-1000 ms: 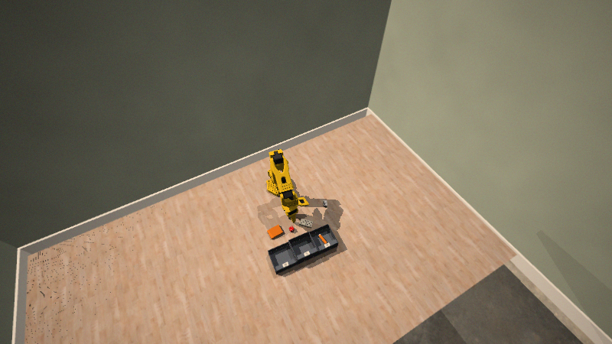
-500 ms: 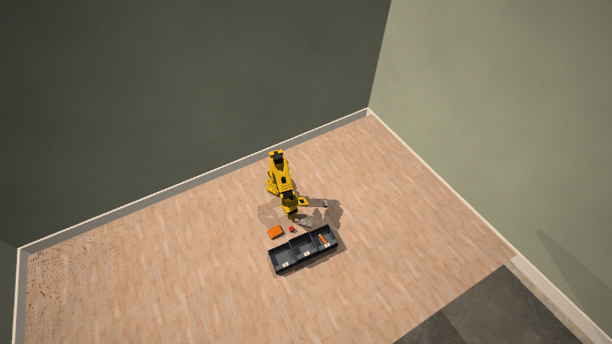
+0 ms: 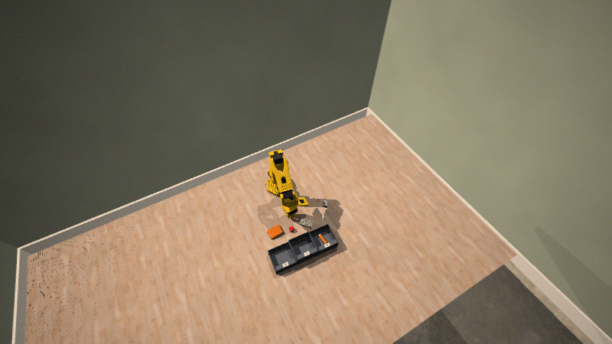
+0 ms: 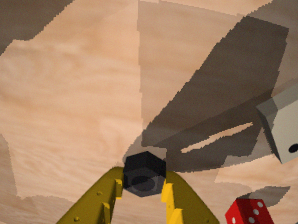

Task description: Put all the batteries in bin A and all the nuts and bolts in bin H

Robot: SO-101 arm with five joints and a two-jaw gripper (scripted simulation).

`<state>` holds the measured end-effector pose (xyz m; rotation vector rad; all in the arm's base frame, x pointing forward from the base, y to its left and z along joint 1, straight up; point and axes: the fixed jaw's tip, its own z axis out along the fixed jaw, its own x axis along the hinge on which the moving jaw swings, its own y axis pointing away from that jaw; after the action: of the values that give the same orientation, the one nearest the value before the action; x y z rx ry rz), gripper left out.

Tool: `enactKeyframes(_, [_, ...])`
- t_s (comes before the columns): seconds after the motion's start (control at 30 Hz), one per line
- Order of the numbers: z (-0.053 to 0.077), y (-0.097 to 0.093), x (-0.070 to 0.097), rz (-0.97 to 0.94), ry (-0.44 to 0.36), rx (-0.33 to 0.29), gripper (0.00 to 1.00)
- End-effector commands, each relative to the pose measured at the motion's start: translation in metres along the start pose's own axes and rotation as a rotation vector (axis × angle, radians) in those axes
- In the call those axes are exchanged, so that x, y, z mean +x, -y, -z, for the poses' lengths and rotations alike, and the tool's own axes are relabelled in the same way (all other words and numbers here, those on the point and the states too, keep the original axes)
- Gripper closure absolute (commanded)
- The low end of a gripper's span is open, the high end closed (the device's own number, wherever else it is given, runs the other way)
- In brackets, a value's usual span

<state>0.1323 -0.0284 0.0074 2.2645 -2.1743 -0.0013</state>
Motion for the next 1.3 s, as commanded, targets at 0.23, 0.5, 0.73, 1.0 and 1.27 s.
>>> enactKeyframes(0.23, [0.0004, 0.0009, 0.0014, -0.001, -0.001, 0.009, 1.0])
enactKeyframes(0.5, [0.0004, 0.0009, 0.0014, -0.001, -0.001, 0.009, 1.0])
enactKeyframes(0.73, [0.0004, 0.0009, 0.0014, -0.001, -0.001, 0.009, 1.0])
enactKeyframes(1.0, [0.0004, 0.0009, 0.0014, -0.001, -0.001, 0.009, 1.0])
enactKeyframes(1.27, [0.0041, 0.0019, 0.0016, -0.001, -0.001, 0.009, 1.0])
